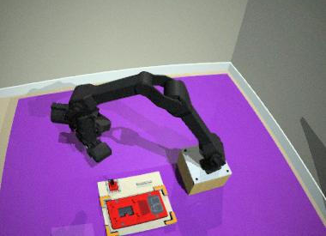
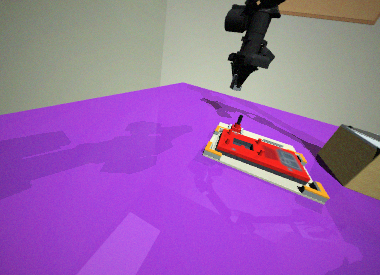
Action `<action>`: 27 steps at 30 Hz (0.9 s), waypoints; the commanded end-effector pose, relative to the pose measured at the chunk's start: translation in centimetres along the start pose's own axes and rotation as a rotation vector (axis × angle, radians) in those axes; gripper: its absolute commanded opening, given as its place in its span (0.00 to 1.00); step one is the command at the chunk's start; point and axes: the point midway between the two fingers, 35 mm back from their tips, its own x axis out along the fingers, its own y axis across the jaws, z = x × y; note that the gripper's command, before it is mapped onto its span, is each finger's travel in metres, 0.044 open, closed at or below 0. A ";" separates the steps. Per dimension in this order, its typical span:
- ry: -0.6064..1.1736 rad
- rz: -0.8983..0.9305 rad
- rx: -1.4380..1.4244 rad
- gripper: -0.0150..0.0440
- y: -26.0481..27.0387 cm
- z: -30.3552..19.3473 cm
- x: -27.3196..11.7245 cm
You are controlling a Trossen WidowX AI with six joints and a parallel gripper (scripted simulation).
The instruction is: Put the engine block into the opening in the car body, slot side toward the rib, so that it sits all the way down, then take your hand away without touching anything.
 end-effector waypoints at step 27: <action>0.564 -0.018 0.018 0.25 0.0 2.0 2.0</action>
